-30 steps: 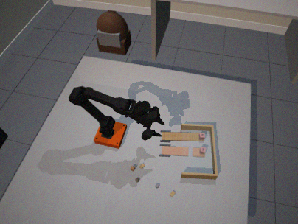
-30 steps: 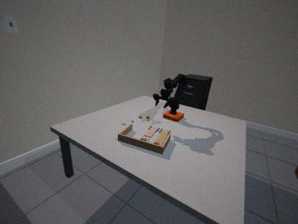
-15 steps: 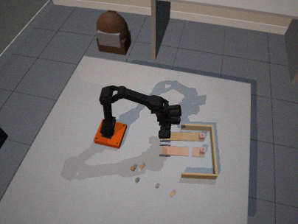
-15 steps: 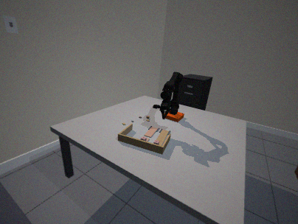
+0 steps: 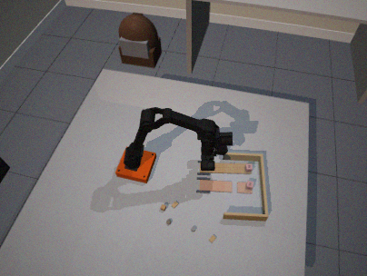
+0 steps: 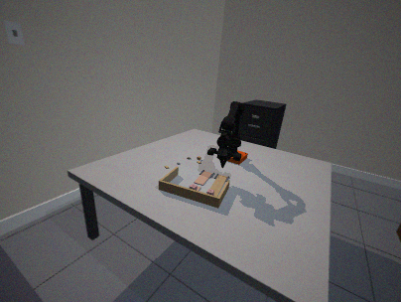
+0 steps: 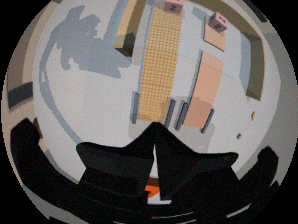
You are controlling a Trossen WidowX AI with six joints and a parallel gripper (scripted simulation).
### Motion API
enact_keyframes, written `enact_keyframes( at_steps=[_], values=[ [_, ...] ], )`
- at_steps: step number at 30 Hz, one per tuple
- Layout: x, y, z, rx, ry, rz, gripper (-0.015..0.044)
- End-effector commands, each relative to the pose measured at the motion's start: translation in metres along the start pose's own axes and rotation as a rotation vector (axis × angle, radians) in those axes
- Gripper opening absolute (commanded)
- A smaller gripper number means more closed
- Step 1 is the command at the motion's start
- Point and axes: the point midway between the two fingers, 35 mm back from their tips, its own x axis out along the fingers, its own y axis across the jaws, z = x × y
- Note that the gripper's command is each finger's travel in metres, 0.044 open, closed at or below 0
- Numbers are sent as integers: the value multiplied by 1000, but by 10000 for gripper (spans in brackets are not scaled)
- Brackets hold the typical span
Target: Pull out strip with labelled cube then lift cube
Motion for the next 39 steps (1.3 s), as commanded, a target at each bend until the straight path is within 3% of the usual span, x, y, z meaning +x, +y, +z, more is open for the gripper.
enact_keyframes(
  at_steps=[1, 39],
  values=[
    [10, 0, -1, 6, 13, -4, 0],
    [68, 3, -6, 6, 14, -4, 0]
  ],
)
